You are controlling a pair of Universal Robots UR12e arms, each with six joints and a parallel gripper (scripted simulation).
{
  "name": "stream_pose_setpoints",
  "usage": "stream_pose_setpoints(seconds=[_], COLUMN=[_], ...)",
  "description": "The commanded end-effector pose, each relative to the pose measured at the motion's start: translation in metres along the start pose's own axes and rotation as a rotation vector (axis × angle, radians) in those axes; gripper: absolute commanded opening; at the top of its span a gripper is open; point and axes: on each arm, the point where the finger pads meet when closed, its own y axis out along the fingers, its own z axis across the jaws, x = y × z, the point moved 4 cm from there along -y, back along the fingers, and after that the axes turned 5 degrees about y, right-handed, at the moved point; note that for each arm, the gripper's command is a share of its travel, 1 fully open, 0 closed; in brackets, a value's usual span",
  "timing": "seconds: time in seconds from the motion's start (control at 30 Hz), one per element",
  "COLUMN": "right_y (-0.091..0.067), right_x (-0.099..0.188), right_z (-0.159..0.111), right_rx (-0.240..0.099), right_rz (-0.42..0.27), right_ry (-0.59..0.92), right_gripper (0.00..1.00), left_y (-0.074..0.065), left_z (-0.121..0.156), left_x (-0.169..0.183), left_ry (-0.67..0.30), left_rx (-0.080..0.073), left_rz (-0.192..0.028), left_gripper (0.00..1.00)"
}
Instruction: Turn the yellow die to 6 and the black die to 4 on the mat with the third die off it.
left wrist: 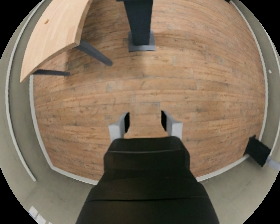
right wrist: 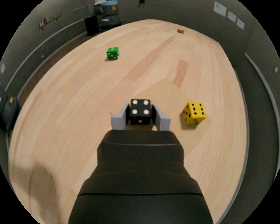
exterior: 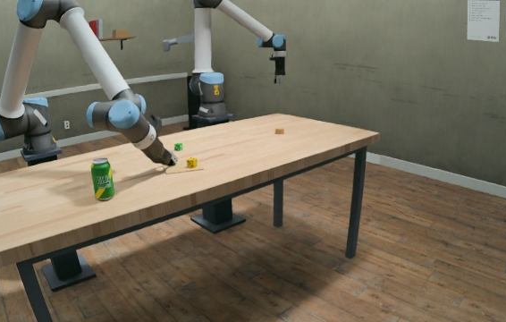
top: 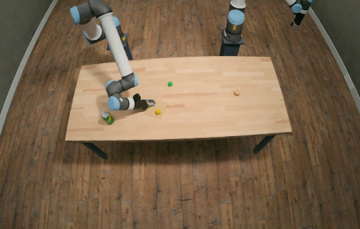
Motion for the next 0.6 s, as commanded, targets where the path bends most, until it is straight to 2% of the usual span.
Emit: stream_pose_setpoints(seconds=[0.0,0.03,0.17,0.2,0.27,0.3,0.57], right_y=[-0.0009,-0.0009,-0.0009,-0.0009,-0.0009,-0.0009,-0.0009], right_x=[-0.0009,-0.0009,-0.0009,-0.0009,-0.0009,-0.0009,-0.0009], right_z=[0.0006,0.0006,0.0006,0.0006,0.0006,0.0006,0.0006], right_rx=[0.001,0.001,0.001,0.001,0.001,0.001,0.001], right_rz=[0.0,0.0,0.0,0.0,0.0,0.0,0.0], right_ry=[-0.001,-0.001,-0.001,-0.001,-0.001,-0.001,-0.001], right_gripper=[0.75,0.81,0.81,0.87,0.87,1.0,1.0], left_y=[-0.0008,-0.0008,-0.0008,-0.0008,-0.0008,-0.0008,-0.0008], left_z=[-0.0001,-0.0001,-0.0001,-0.0001,-0.0001,-0.0001,-0.0001], left_x=[0.0005,0.0005,0.0005,0.0005,0.0005,0.0005,0.0005], left_ry=[0.0,0.0,0.0,0.0,0.0,0.0,0.0], left_rx=[0.0,0.0,0.0,0.0,0.0,0.0,0.0], left_rz=[-0.002,-0.002,-0.002,-0.002,-0.002,-0.002,-0.002], left_gripper=[1.0,1.0,1.0,1.0,1.0,1.0,1.0])
